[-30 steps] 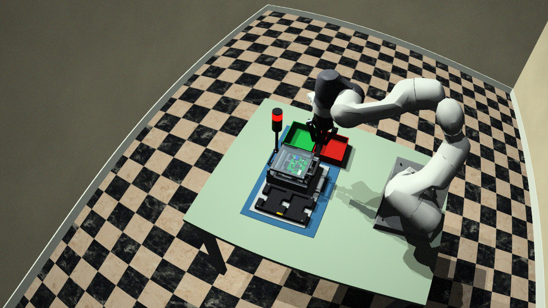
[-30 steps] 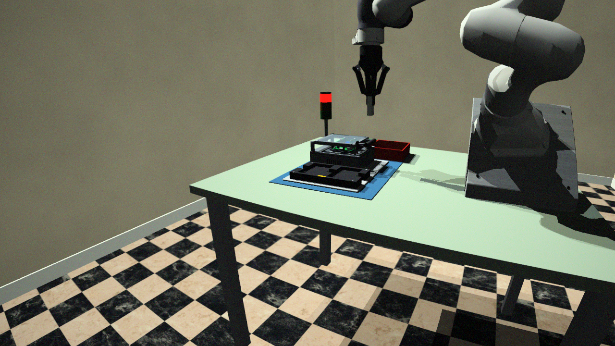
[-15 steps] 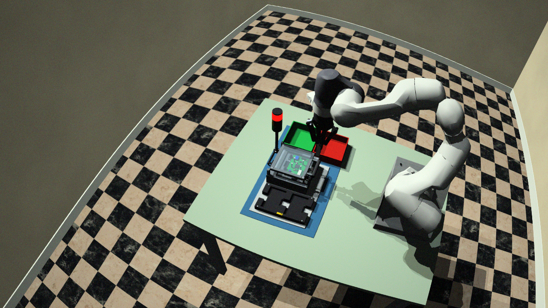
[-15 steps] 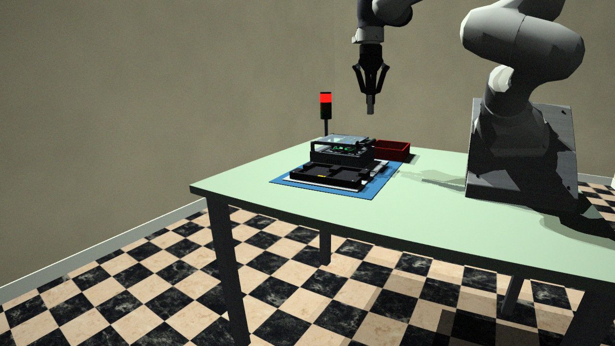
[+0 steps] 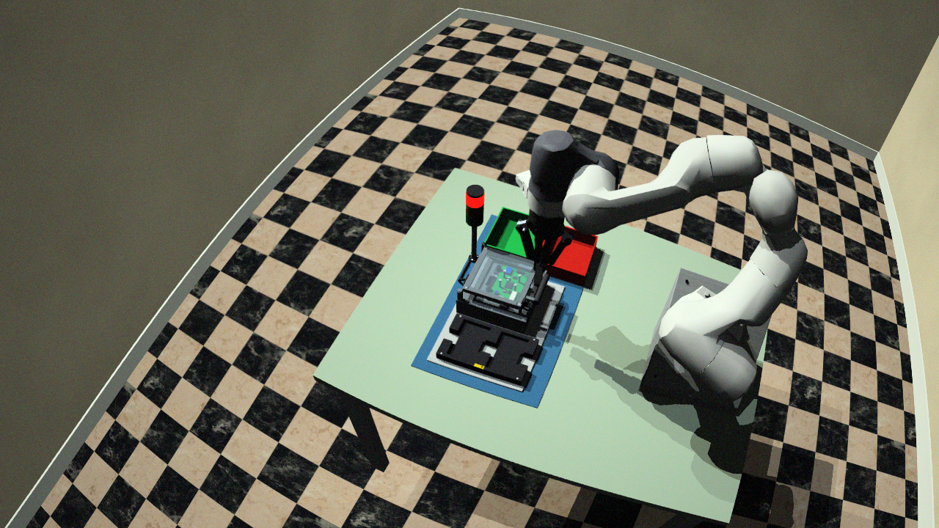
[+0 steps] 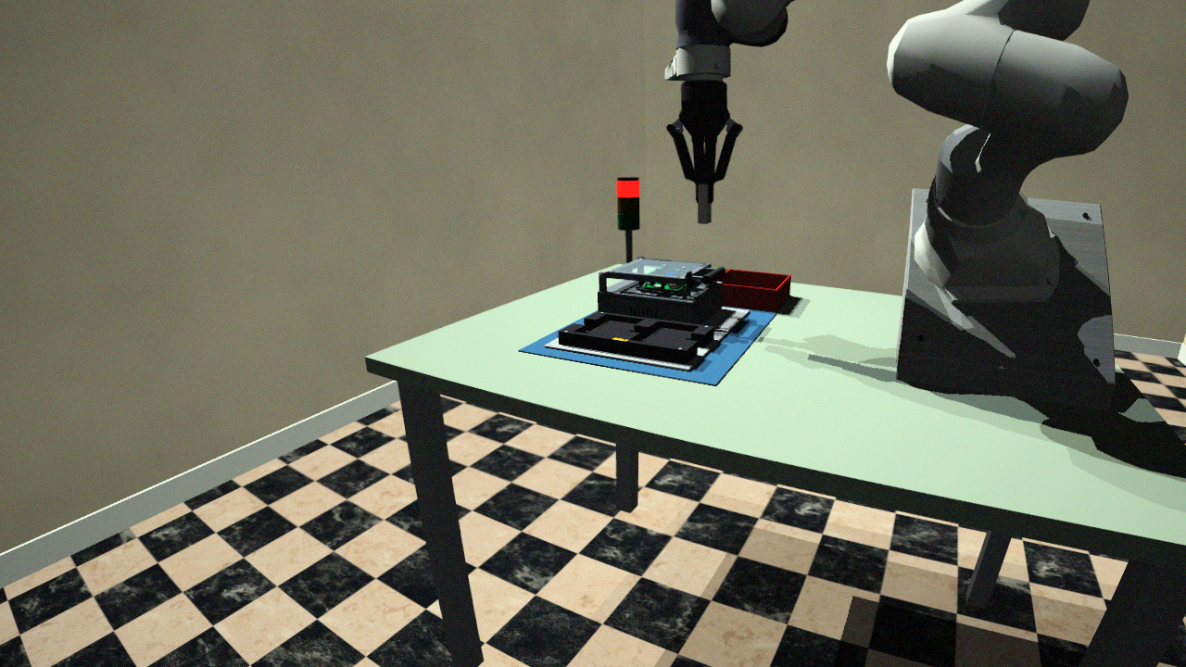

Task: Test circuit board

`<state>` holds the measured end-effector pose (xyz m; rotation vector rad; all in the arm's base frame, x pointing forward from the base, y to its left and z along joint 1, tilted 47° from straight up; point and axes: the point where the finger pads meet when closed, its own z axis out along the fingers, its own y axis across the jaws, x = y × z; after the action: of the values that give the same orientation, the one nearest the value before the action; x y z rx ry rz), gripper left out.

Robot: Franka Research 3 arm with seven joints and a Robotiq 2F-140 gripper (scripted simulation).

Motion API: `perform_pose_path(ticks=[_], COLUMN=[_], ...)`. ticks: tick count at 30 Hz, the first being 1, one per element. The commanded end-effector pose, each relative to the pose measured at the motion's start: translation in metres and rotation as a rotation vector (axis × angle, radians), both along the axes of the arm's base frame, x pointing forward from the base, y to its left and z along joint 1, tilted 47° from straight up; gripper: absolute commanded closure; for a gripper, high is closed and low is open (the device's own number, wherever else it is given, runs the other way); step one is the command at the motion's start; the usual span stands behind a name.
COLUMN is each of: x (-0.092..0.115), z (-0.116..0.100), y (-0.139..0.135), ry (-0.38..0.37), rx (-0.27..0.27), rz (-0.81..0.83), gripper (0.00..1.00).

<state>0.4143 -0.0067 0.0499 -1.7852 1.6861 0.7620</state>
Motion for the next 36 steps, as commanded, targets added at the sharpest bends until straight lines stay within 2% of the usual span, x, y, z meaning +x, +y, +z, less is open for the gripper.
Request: perform_pose_path(ticks=[1, 14, 26, 36], x=[0.003, 0.003, 0.002, 0.001], z=[0.010, 0.012, -0.021, -0.033], y=[0.009, 0.016, 0.052, 0.065], ry=[0.023, 0.023, 0.023, 0.023], rx=[0.003, 0.003, 0.003, 0.003], rz=[-0.028, -0.028, -0.028, -0.028], gripper=[1.00, 1.00, 1.00, 1.00])
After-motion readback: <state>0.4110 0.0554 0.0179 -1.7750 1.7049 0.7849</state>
